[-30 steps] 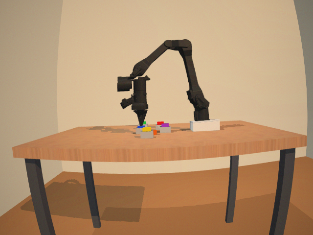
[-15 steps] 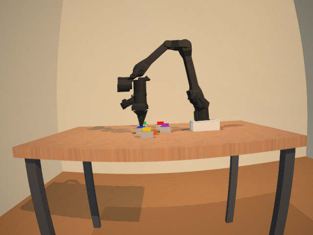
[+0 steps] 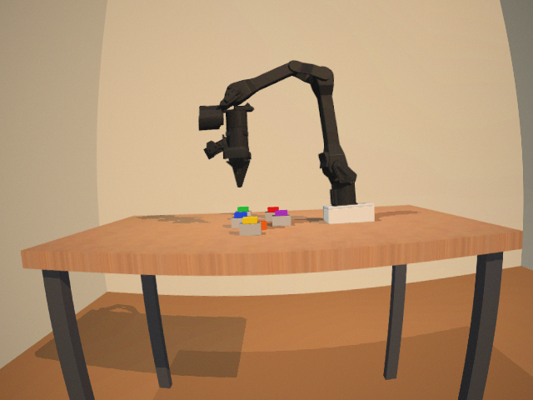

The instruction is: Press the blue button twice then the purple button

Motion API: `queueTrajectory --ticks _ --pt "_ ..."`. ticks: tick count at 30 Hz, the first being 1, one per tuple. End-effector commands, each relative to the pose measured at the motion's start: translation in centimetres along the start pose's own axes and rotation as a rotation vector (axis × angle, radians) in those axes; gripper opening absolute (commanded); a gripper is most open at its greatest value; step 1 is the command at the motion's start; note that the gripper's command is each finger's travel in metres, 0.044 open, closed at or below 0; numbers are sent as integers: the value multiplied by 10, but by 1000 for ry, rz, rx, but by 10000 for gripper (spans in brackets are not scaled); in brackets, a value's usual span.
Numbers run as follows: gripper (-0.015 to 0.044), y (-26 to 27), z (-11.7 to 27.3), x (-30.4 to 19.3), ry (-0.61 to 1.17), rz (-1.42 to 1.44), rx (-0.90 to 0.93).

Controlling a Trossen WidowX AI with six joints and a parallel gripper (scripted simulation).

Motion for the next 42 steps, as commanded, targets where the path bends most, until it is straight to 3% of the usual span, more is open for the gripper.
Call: queueTrajectory --ticks 1,4,13,17,23,42 --pt "20 0 22 -1 -13 -4 5" --pt "20 -1 23 -9 -12 -4 5" --pt "20 -14 21 -103 -5 -3 4" --pt "20 -15 18 -105 -5 -3 4" --pt "20 -14 -40 -105 -5 -3 4" --pt "20 -14 -65 -104 -5 -3 4"
Point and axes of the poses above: the point midway between the two fingers, 35 mm back from their tips, its own z axis back along the fingers, its own y axis across the jaws, x = y × z, the point moved 6 cm from there along z, back along the fingers, and after that the axes turned 2 degrees about -z, right-handed, at the moved point
